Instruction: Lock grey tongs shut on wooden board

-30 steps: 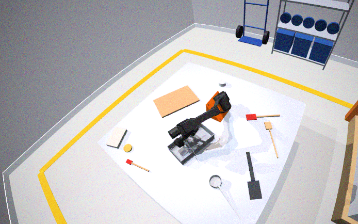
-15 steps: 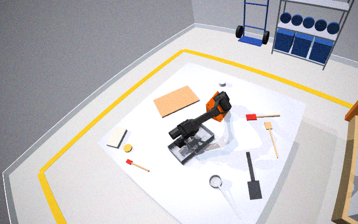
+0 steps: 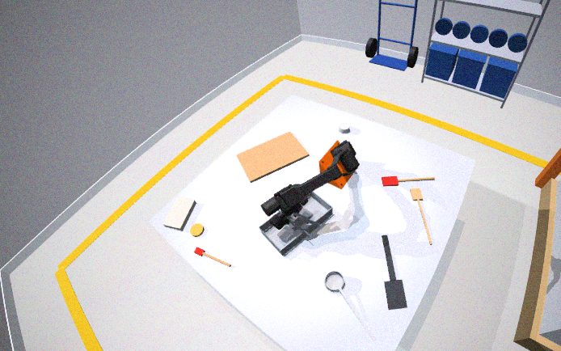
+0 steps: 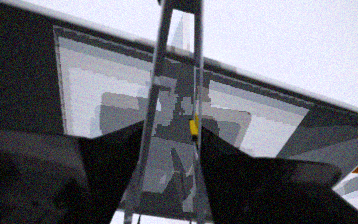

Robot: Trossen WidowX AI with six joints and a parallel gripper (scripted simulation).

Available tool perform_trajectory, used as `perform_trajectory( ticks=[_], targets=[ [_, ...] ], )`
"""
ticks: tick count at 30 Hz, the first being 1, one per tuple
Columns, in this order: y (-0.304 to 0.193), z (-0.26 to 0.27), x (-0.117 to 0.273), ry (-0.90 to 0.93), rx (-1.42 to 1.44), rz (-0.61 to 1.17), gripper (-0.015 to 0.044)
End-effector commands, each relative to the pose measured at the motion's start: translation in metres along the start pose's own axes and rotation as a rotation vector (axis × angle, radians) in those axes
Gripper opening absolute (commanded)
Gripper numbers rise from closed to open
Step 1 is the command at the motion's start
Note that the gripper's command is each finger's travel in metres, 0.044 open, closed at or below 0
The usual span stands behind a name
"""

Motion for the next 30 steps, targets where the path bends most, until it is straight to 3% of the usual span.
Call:
perform_trajectory(
  ticks=[1,26,30],
  targets=[
    [0.0000,0.0002,0.0004,0.000,0.002,0.000,0.0188],
    [0.0000,0.0002,0.0004,0.000,0.002,0.000,0.0022],
    [0.0000,0.0002,0.0004,0.000,0.002,0.000,-0.0083]
  ],
)
Point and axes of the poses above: the point midway between the two fingers, 35 mm back from their tips, its own x axis back along the fingers, its own z axis across the jaws, y = z × x, the point moved 6 cm from there along x, back along the fingers, and after that the axes turned 3 degrees about x, right-handed, at the moved point
